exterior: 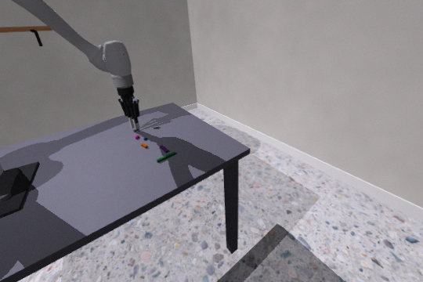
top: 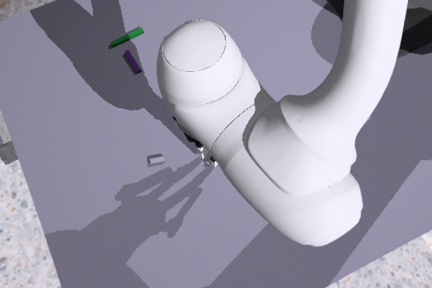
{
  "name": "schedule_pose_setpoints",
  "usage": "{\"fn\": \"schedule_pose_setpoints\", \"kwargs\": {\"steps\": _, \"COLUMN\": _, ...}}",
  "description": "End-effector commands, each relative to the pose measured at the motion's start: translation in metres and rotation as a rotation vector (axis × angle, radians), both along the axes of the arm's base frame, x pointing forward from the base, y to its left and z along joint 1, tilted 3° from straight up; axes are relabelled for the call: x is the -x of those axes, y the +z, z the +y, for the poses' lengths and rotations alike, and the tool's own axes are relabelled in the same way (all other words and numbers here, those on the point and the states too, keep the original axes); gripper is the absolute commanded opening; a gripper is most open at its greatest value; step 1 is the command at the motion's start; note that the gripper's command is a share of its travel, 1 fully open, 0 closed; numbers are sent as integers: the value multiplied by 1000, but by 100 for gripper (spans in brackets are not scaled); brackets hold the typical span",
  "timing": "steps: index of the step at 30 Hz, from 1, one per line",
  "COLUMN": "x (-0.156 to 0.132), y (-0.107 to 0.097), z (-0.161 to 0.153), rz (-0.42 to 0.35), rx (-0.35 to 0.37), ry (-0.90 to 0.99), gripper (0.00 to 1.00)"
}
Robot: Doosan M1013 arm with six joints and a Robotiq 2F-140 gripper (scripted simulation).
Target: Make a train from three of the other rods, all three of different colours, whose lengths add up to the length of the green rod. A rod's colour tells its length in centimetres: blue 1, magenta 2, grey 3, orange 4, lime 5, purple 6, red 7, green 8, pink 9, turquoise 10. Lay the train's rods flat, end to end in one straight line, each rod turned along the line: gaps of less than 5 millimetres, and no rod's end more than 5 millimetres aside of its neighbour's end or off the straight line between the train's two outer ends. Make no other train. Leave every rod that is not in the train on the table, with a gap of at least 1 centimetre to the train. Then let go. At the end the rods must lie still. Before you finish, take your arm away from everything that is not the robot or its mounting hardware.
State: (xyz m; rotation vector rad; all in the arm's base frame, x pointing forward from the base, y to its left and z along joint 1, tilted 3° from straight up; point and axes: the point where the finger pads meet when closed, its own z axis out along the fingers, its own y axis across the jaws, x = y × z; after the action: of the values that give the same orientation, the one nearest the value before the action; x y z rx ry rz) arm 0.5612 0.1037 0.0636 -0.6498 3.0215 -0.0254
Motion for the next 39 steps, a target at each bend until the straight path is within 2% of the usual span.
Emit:
{"fn": "schedule_pose_setpoints", "kwargs": {"steps": 1, "x": 0, "y": -1, "z": 0, "rz": 0, "rx": 0, "ry": 0, "gripper": 15}}
{"fn": "schedule_pose_setpoints", "kwargs": {"steps": 19, "x": -1, "y": -14, "z": 0, "rz": 0, "rx": 0, "ry": 0, "gripper": 15}}
{"fn": "schedule_pose_setpoints", "kwargs": {"steps": 39, "x": -1, "y": -16, "z": 0, "rz": 0, "rx": 0, "ry": 0, "gripper": 15}}
